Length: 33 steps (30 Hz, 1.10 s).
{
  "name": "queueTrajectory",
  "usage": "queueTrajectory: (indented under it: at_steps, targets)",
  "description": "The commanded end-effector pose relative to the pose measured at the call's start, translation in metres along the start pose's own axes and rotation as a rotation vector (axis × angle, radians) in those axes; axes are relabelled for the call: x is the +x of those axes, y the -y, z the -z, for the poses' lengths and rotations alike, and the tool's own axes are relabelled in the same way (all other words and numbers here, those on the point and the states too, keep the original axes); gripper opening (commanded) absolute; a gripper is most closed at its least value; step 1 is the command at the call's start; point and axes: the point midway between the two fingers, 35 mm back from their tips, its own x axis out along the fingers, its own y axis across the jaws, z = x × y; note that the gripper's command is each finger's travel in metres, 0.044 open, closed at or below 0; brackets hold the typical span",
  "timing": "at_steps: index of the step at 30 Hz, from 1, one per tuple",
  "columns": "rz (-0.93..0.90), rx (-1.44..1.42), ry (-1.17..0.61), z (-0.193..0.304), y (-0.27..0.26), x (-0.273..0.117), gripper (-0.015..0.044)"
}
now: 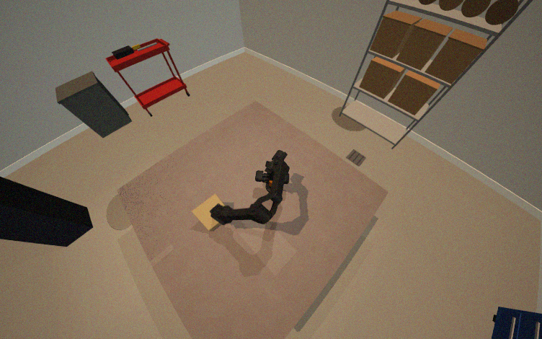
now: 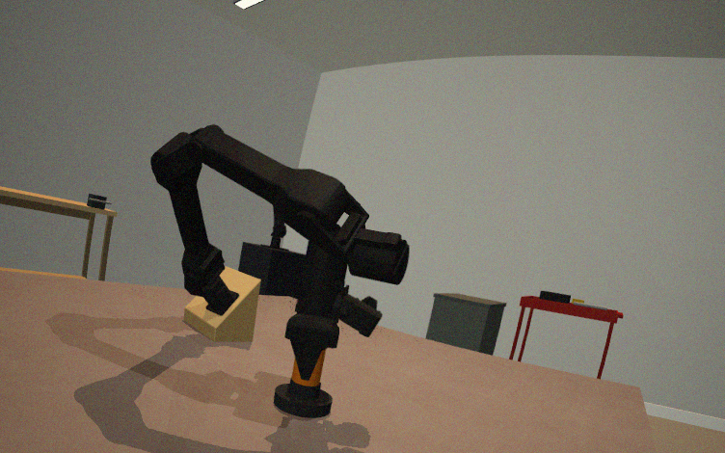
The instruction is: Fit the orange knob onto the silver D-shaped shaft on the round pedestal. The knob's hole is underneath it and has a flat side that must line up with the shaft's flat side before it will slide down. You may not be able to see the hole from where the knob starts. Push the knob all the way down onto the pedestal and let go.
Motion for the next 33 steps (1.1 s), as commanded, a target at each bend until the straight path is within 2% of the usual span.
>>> queueTrajectory:
  at_steps: [1, 15, 22, 29, 33]
  targets:
    - [0.0, 0.001, 0.001, 0.0, 0.0, -0.001, 0.0079]
    - [0.0, 0.001, 0.001, 0.0, 0.0, -0.001, 0.044]
    - [0.0, 0.0, 0.001, -0.001, 0.0, -0.003, 0.044]
    - [-0.003, -0.003, 0.003, -0.001, -0.001, -0.087, 0.044]
    - [-0.003, -0.003, 0.001, -0.002, 0.001, -0.096, 0.044]
